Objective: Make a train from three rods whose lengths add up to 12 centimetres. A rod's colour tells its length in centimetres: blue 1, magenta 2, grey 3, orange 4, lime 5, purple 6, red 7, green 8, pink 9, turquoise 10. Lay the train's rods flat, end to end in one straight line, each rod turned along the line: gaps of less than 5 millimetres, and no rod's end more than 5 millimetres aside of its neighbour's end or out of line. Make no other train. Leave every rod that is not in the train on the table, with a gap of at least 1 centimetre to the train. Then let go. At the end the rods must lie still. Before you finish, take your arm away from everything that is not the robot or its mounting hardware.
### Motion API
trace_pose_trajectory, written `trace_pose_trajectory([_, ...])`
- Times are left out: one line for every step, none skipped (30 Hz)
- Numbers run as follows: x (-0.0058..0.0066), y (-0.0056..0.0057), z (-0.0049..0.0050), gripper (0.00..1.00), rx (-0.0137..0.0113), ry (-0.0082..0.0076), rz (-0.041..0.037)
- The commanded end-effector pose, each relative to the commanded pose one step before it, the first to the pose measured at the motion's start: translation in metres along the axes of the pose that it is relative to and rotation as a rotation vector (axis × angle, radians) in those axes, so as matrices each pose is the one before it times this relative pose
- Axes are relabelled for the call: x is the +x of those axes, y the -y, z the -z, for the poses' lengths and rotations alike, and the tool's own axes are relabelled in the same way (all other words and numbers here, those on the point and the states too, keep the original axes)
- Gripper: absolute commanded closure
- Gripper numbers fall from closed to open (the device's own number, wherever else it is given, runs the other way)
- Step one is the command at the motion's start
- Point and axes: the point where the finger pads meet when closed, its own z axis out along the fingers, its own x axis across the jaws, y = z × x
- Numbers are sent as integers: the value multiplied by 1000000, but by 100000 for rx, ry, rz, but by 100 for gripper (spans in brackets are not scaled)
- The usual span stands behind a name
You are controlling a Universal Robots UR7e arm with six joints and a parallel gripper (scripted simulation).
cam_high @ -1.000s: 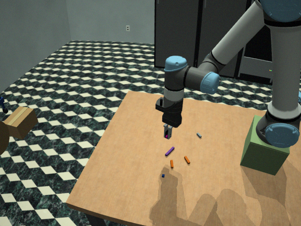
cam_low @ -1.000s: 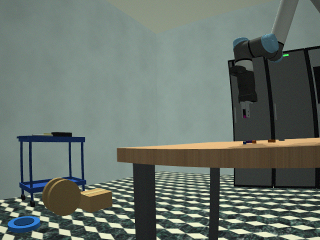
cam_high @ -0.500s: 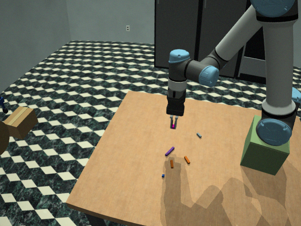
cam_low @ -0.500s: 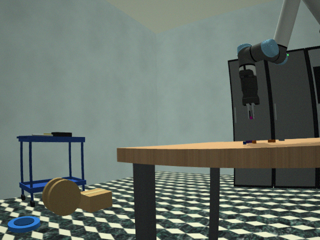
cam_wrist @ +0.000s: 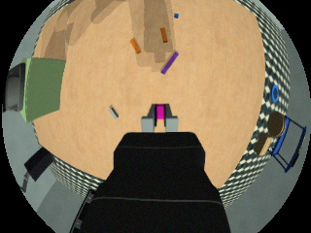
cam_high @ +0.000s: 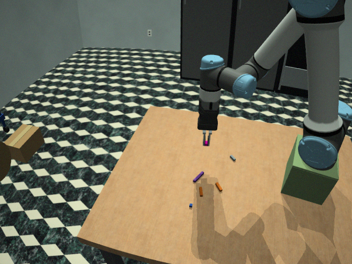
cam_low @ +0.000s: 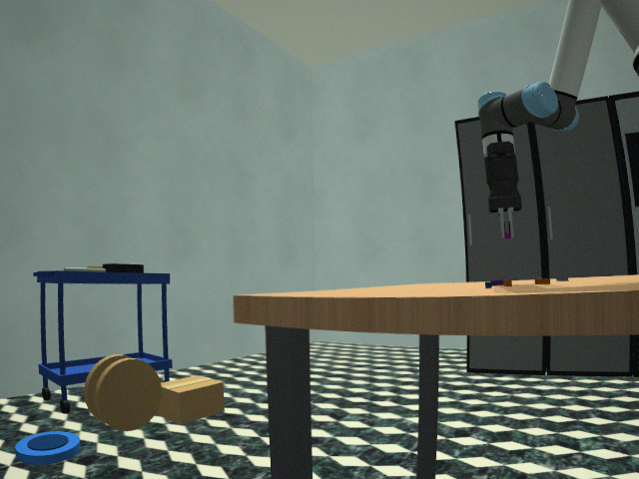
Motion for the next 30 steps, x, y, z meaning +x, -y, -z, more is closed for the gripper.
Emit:
trace_pose_trajectory([-385, -1559, 409, 76, -65, -124, 978])
trace_pose_trajectory([0, 0, 0, 76, 0, 0, 0])
trace_pose_trajectory([0, 0, 0, 76, 0, 0, 0])
trace_pose_trajectory([0, 0, 0, 76, 0, 0, 0])
trace_pose_trajectory([0, 0, 0, 76, 0, 0, 0])
trace_pose_trajectory([0, 0, 0, 76, 0, 0, 0])
trace_pose_trajectory([0, 0, 0, 76, 0, 0, 0])
trace_pose_trajectory([0, 0, 0, 76, 0, 0, 0])
trace_pose_trajectory([0, 0, 0, 76, 0, 0, 0])
trace_pose_trajectory([0, 0, 0, 76, 0, 0, 0])
trace_pose_trajectory([0, 0, 0, 76, 0, 0, 0])
trace_pose_trajectory([0, 0, -19, 76, 0, 0, 0])
trace_pose_trajectory([1, -1, -129, 76, 0, 0, 1])
trace_pose_trajectory([1, -3, -332, 76, 1, 0, 1])
trace_pose_trajectory([1, -5, -609, 76, 2, 0, 2])
trace_pose_trajectory([0, -7, -943, 76, 3, -1, 4])
trace_pose_trajectory([-3, -6, -1318, 76, 4, -1, 5])
trace_pose_trajectory([-8, -5, -1719, 76, 4, -1, 6])
trace_pose_trajectory([0, 0, 0, 76, 0, 0, 0])
trace_pose_trajectory([0, 0, 0, 76, 0, 0, 0])
trace_pose_trajectory([2, -16, -2118, 76, 0, 0, 0])
trace_pose_trajectory([-12, -8, -2530, 76, 0, 0, 0])
trace_pose_trajectory([1, -21, -2907, 76, 0, 0, 0])
trace_pose_trajectory([-8, -16, -3273, 76, 0, 0, 0])
trace_pose_trajectory([-12, -15, -3601, 76, 0, 0, 0])
trace_pose_trajectory([-3, -24, -3880, 76, 0, 0, 0])
trace_pose_trajectory([-6, -23, -4120, 76, 0, 0, 0])
trace_pose_trajectory([-8, -23, -4308, 76, 0, 0, 0])
trace_pose_trajectory([-9, -24, -4443, 76, 0, 0, 0])
trace_pose_trajectory([-9, -24, -4524, 76, 0, 0, 0])
